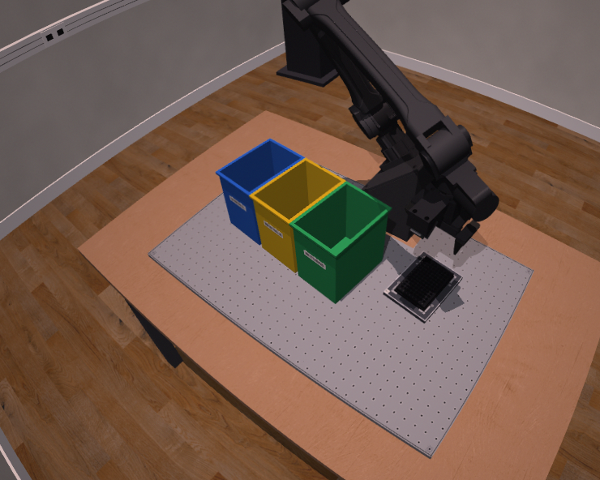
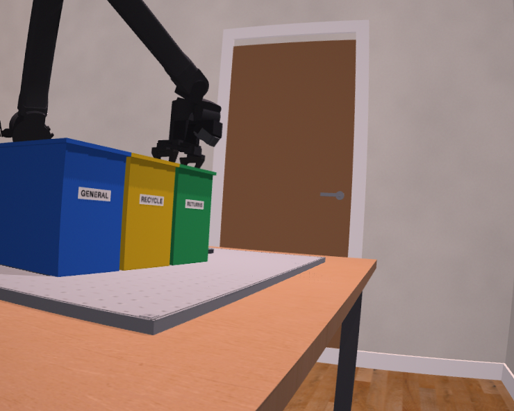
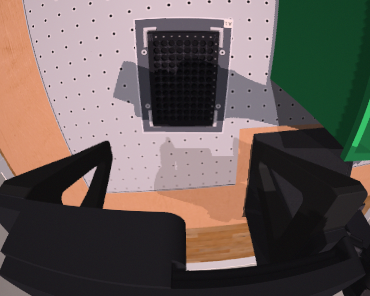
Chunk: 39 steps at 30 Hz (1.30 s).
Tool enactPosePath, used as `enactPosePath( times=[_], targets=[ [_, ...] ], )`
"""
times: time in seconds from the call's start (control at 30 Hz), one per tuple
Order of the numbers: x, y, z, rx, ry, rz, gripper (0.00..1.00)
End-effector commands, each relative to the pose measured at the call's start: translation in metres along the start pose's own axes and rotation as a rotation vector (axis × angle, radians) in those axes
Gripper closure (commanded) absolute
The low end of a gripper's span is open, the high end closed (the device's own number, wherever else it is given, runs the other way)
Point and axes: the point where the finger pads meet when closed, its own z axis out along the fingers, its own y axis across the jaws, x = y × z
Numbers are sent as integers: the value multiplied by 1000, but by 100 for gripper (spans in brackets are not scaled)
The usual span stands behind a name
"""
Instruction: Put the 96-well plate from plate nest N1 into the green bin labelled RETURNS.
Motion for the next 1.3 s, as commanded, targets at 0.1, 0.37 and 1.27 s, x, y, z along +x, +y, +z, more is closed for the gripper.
enactPosePath(
  times=[0.1,0.37,1.27],
  targets=[
    [-2,-1,17,4,8,-4,0],
    [-2,-1,30,4,8,-4,0],
    [-1,-2,69,5,9,-4,0]
  ],
)
